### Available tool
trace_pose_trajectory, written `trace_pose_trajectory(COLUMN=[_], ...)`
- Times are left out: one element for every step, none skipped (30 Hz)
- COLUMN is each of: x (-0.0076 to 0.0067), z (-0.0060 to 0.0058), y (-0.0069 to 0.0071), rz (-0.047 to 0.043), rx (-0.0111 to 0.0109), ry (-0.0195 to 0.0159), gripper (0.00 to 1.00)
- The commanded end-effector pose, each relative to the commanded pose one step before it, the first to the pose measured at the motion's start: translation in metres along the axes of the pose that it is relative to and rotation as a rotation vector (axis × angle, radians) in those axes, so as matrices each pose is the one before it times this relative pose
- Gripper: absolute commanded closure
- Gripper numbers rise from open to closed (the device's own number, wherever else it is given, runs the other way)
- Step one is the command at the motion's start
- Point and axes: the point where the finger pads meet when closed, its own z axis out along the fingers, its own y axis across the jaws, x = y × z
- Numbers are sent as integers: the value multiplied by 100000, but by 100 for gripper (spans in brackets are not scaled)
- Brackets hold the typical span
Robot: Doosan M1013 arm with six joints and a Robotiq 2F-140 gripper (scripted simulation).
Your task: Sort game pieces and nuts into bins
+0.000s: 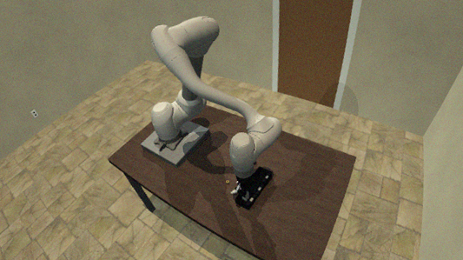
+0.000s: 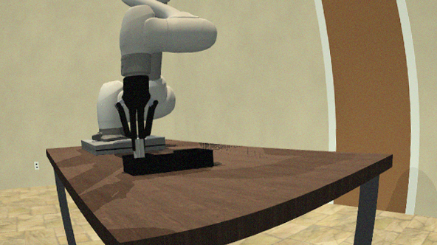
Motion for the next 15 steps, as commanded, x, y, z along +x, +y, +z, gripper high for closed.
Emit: trace_pose_trajectory(x=[9,0,0,0,0,0,0,0,0,0,0,0,0,0,0], z=[290,267,267,73,0,0,0,0,0,0,0,0,0,0,0], y=[-4,0,0,0,0,0,0,0,0,0,0,0,0,0,0], rz=[-1,0,0,0,0,0,0,0,0,0,0,0,0,0,0], rx=[18,0,0,0,0,0,0,0,0,0,0,0,0,0,0], ry=[15,0,0,0,0,0,0,0,0,0,0,0,0,0,0], gripper=[95,95,95,95,95,95,95,95,95,95,95,95,95,95,95])
